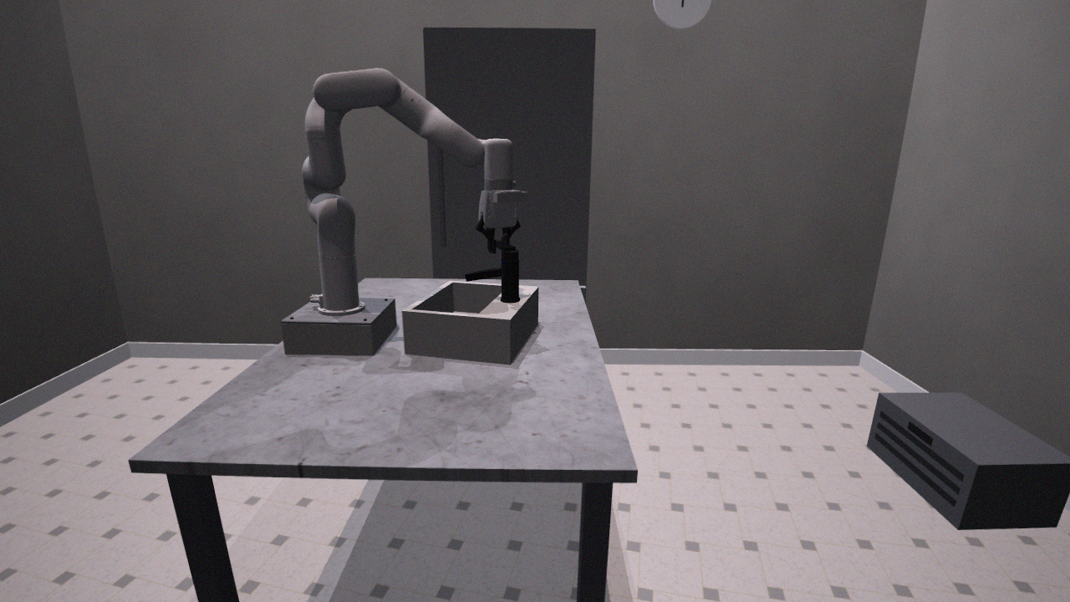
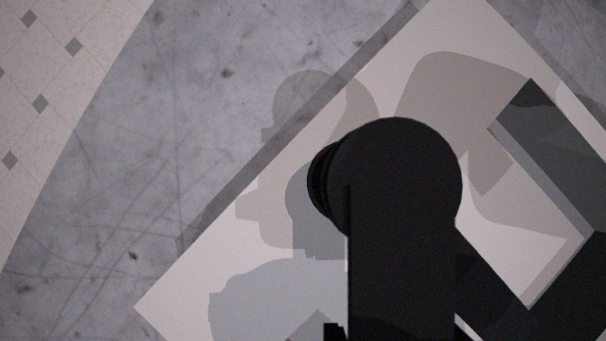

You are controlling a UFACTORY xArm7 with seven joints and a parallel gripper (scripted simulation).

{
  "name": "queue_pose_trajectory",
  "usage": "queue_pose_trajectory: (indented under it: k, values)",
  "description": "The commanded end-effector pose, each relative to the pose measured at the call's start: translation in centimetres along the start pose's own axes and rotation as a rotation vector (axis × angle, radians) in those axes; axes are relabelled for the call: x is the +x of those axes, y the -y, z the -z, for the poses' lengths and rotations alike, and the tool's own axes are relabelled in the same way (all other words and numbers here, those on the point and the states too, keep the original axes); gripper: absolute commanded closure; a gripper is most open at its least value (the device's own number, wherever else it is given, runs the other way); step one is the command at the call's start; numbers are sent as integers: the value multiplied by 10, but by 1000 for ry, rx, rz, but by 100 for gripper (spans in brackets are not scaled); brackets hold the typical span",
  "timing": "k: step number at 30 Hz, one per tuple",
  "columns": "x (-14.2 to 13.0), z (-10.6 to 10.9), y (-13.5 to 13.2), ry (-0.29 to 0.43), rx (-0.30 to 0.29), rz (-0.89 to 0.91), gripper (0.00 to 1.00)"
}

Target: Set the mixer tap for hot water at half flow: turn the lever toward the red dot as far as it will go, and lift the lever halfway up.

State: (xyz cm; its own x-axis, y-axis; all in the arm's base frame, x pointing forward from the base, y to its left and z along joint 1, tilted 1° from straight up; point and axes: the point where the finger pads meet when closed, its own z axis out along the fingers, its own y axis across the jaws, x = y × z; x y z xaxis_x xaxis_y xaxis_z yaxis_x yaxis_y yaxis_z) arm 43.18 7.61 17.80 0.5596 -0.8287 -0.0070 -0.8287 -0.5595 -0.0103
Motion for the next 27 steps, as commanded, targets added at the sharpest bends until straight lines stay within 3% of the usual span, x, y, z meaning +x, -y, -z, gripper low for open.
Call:
queue_pose_trajectory:
  k: [1, 21, 22, 27]
  values:
    - [1, 2, 1, -1, 4, -1, 100]
    - [1, 2, 6, -1, 5, -80, 100]
    - [1, 2, 6, -1, 5, -80, 27]
    - [1, 2, 6, -1, 5, -80, 27]
